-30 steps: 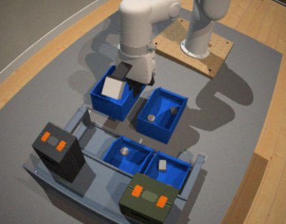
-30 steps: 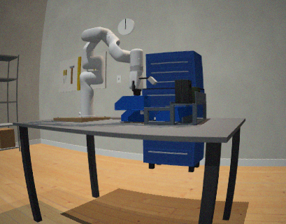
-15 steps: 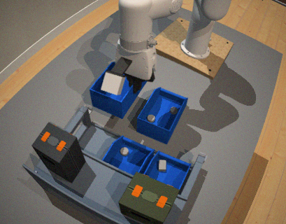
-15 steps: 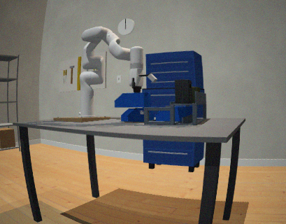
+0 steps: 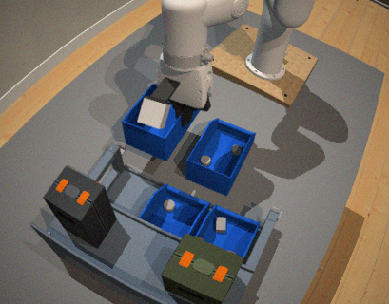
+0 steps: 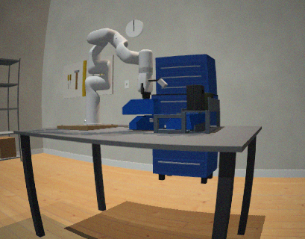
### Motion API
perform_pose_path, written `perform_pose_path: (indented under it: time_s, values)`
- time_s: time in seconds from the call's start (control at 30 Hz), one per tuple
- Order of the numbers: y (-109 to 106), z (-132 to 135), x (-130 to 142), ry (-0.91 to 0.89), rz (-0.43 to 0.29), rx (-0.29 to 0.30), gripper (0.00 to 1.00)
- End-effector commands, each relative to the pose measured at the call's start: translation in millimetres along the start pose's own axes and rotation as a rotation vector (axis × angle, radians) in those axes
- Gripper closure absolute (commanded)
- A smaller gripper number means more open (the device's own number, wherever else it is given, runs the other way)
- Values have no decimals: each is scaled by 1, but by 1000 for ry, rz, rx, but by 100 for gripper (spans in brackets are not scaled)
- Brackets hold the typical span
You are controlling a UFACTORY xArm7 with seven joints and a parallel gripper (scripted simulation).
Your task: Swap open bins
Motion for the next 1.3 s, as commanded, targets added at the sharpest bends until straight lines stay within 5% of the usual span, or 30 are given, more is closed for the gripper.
perform_pose_path:
  time_s: [0.0, 0.53, 1.27]
  values:
    - [-1, -1, -1, 0, 4, 1, 100]
    - [-1, -44, 9, 0, 4, 1, 100]
    - [-1, -217, 50, 1, 4, 1, 100]
Point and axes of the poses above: the point where the finger pads meet when closed, its own y axis out along the fingers, its own z axis across the jaws, x = y × z, the point moved 2 cm from there along -y, back along the fingers, and after that the axes turned 7 degrees about y, right-handed, at the moved point
